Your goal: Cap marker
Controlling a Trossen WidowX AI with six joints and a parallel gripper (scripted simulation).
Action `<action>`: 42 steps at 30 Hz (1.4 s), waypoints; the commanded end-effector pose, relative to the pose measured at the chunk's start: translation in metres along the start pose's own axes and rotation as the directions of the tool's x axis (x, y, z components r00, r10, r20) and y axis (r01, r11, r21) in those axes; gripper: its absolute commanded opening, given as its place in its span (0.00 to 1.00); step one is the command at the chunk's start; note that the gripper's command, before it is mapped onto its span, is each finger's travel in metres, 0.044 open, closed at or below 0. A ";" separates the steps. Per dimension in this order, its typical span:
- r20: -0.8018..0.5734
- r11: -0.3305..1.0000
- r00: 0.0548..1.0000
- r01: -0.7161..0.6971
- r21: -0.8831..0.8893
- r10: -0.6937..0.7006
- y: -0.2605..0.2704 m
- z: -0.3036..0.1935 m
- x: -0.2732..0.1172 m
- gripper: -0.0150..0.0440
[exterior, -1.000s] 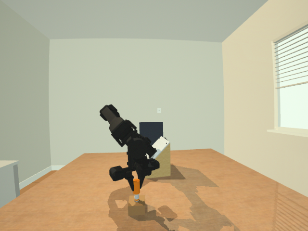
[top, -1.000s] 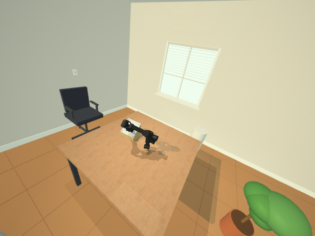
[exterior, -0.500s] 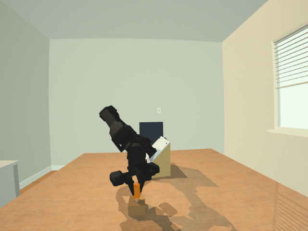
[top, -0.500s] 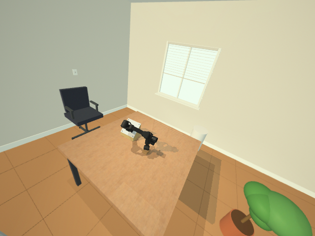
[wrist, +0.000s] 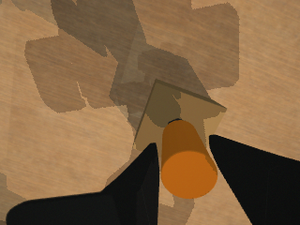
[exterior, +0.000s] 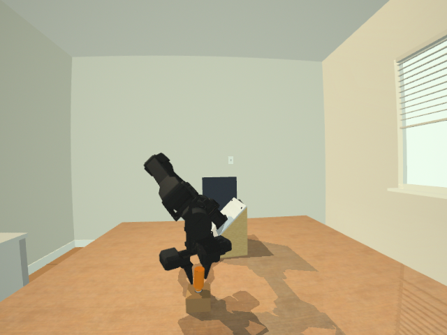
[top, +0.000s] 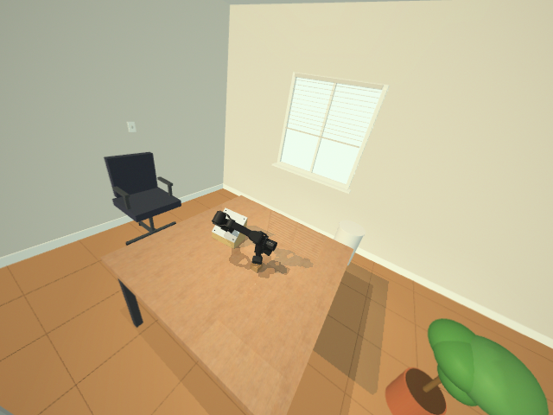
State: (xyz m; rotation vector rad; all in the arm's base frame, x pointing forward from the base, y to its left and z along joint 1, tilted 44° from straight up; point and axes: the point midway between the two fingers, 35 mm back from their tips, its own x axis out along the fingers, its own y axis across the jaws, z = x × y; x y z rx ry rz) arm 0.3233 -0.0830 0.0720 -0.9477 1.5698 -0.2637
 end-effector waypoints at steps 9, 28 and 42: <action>0.000 1.000 1.000 0.000 0.000 0.000 0.000 0.000 0.000 1.00; 0.000 0.883 1.000 0.000 0.469 0.000 0.003 0.003 -0.065 0.69; 0.000 0.875 1.000 0.000 0.484 0.000 0.003 0.003 -0.065 0.25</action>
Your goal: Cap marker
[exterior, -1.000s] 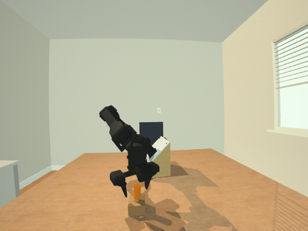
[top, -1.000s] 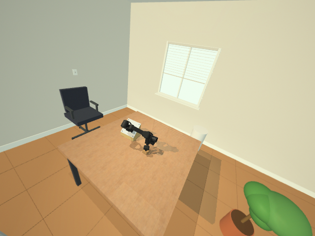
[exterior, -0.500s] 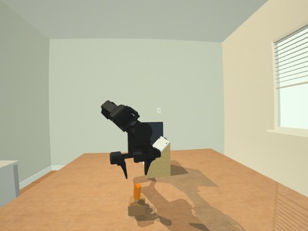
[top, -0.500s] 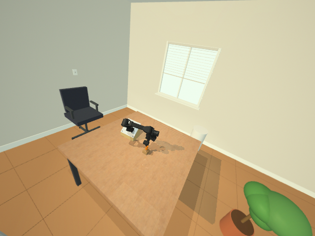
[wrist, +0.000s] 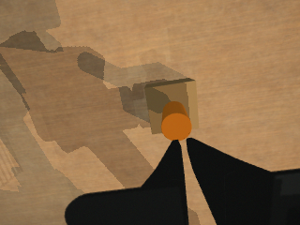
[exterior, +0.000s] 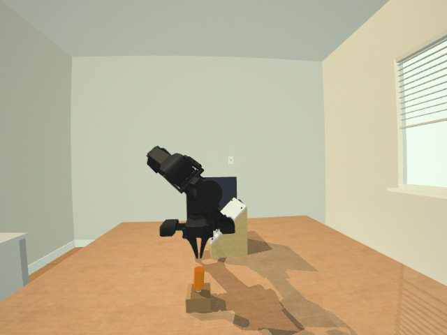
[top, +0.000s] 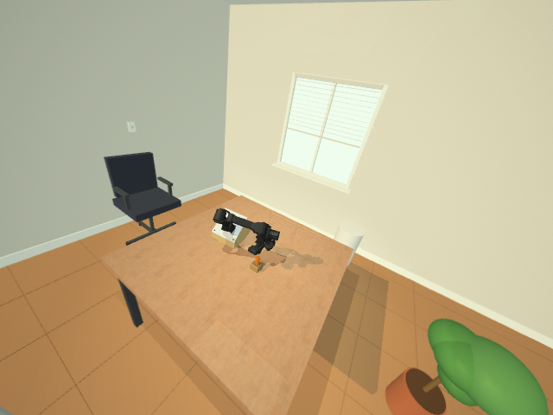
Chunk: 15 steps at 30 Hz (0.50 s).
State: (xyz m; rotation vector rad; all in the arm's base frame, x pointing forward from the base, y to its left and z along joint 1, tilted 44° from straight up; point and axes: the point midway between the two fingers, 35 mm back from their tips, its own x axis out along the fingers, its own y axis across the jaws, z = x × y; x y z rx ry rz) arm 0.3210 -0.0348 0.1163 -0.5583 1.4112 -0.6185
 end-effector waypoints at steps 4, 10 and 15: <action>0.000 1.000 1.000 0.001 0.011 -0.001 0.000 0.000 0.001 0.25; 0.000 1.000 1.000 0.001 0.011 -0.001 0.000 0.000 0.002 0.25; 0.000 1.000 1.000 0.001 0.011 -0.001 0.000 0.000 0.008 0.25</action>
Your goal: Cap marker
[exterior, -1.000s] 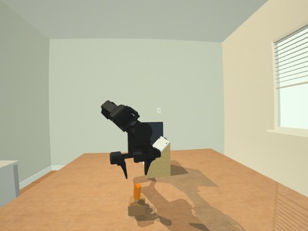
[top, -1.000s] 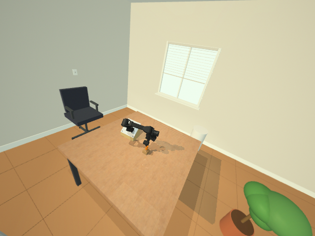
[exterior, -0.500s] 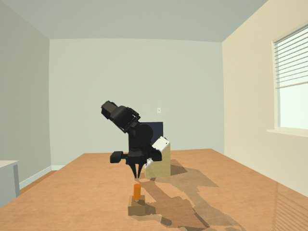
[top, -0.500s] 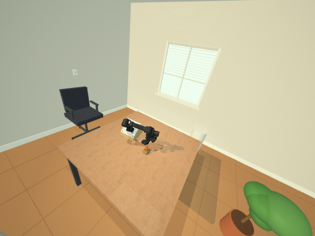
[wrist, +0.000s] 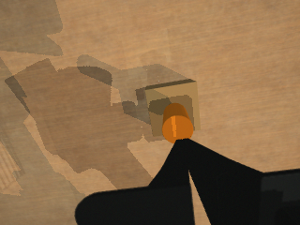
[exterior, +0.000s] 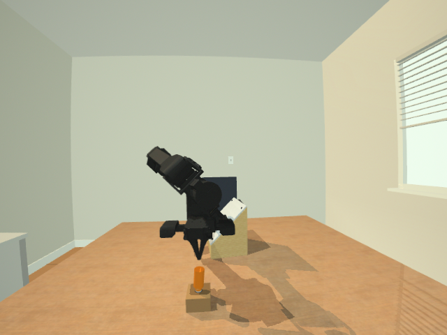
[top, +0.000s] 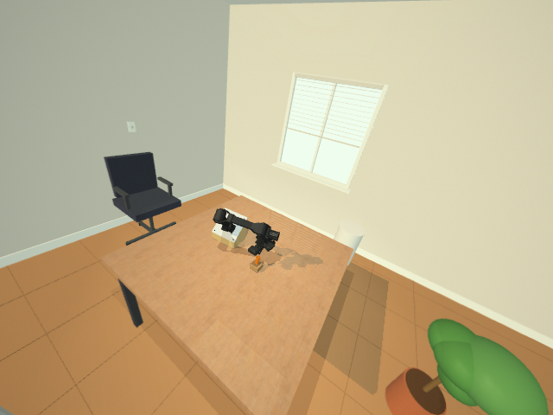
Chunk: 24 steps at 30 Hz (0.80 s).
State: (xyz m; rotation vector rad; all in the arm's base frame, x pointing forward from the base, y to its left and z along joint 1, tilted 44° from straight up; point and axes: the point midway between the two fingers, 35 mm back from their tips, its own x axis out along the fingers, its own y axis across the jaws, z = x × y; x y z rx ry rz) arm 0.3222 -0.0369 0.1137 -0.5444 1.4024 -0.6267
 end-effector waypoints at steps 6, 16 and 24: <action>-0.003 1.000 1.000 0.004 -0.006 -0.004 0.000 -0.001 0.014 0.25; -0.003 1.000 1.000 0.005 -0.005 -0.005 0.000 -0.001 0.027 0.25; -0.002 1.000 1.000 0.005 -0.005 -0.005 -0.001 -0.001 0.037 0.25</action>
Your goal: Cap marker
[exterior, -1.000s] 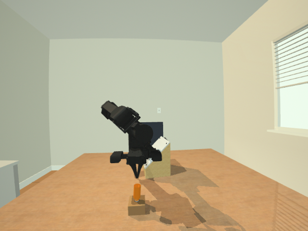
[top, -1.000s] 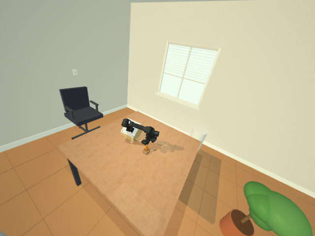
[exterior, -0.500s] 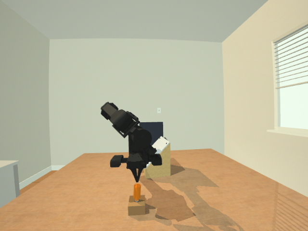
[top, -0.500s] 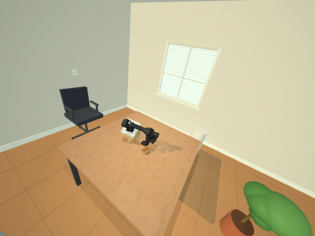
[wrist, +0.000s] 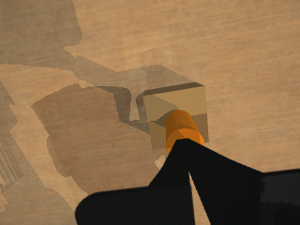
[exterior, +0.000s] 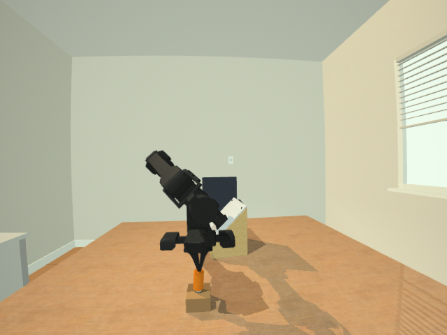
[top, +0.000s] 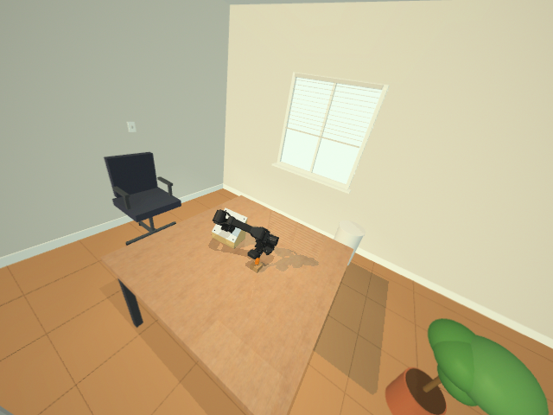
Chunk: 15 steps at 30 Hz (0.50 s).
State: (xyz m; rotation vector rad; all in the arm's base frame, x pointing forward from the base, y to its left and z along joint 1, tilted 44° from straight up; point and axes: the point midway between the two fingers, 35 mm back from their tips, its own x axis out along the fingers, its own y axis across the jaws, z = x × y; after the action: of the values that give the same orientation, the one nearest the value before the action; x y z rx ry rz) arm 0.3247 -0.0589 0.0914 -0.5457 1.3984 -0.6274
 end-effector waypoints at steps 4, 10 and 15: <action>0.000 1.000 1.000 0.000 0.000 0.000 0.000 0.000 0.000 0.25; -0.001 1.000 1.000 -0.006 -0.001 0.006 0.002 0.003 -0.036 0.25; -0.003 1.000 1.000 -0.003 -0.003 0.003 0.001 0.000 -0.089 0.25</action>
State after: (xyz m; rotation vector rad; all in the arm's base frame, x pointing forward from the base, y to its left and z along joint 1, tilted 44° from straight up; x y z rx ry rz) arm 0.3233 -0.0185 0.1330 -0.5461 1.4054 -0.6247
